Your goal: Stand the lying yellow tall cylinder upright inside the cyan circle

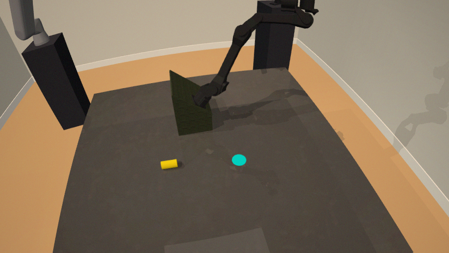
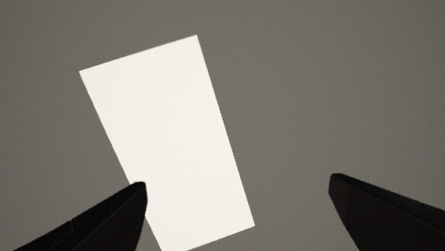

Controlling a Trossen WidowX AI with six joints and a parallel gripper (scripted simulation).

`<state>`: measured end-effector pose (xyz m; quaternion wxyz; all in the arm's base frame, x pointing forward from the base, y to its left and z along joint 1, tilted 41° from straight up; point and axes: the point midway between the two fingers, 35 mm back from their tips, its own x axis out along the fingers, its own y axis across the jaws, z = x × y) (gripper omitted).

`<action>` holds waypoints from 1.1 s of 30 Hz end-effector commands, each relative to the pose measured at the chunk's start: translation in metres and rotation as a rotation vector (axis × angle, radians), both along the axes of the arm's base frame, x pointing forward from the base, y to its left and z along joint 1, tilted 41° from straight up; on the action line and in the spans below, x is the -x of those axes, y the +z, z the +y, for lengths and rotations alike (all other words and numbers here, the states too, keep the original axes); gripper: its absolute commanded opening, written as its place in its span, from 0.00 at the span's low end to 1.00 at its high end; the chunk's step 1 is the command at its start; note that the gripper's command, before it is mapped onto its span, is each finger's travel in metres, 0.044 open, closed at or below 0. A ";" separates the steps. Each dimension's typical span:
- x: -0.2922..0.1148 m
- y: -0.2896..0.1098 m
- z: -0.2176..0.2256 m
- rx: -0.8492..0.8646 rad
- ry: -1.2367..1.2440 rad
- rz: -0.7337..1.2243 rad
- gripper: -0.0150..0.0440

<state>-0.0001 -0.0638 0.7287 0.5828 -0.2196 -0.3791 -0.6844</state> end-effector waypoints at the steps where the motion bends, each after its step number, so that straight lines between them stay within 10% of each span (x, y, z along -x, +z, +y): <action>1: 0.000 0.000 0.000 0.002 0.000 0.000 0.89; 33: -0.203 0.005 0.119 0.526 0.140 0.341 0.78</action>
